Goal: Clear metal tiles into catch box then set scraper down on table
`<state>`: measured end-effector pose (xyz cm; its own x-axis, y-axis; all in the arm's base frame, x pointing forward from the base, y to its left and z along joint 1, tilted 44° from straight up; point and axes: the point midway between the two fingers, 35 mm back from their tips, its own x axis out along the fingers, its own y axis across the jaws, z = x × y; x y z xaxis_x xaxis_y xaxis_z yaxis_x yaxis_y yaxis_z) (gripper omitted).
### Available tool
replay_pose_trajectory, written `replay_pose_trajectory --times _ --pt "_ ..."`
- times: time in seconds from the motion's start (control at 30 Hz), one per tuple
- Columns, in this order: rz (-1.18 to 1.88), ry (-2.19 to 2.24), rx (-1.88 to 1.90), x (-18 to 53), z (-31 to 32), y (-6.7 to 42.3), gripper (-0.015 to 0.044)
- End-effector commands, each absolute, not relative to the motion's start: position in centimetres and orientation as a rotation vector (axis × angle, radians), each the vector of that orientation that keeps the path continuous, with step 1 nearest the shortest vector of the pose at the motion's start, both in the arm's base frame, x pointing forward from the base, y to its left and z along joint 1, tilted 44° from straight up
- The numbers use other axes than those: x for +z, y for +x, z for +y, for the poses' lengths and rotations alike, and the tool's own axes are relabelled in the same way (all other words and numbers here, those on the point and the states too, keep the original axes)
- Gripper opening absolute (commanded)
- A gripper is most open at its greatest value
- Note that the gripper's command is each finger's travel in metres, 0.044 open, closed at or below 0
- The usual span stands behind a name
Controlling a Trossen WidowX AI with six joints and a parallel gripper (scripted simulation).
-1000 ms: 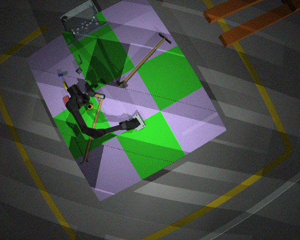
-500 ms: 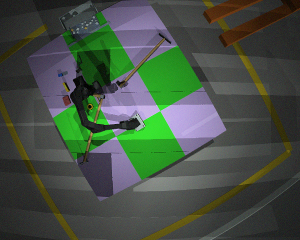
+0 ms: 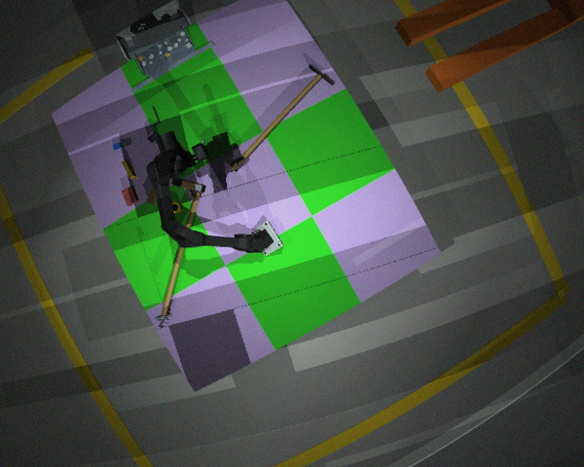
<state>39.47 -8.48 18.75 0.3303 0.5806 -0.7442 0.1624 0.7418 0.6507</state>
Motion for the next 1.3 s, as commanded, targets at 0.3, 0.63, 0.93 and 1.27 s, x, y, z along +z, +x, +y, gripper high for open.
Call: replay_pose_trajectory --times 0.3,0.63,0.93,1.27 --pt "1.237 0.788 0.198 14.5 -13.9 40.6 0.0000" --pt "1.241 0.836 0.123 11.1 -17.9 40.7 0.0000" --pt "1.244 0.880 0.056 7.9 -21.4 40.2 0.0000" --pt "1.246 0.930 -0.017 4.2 -25.2 39.2 0.0000"
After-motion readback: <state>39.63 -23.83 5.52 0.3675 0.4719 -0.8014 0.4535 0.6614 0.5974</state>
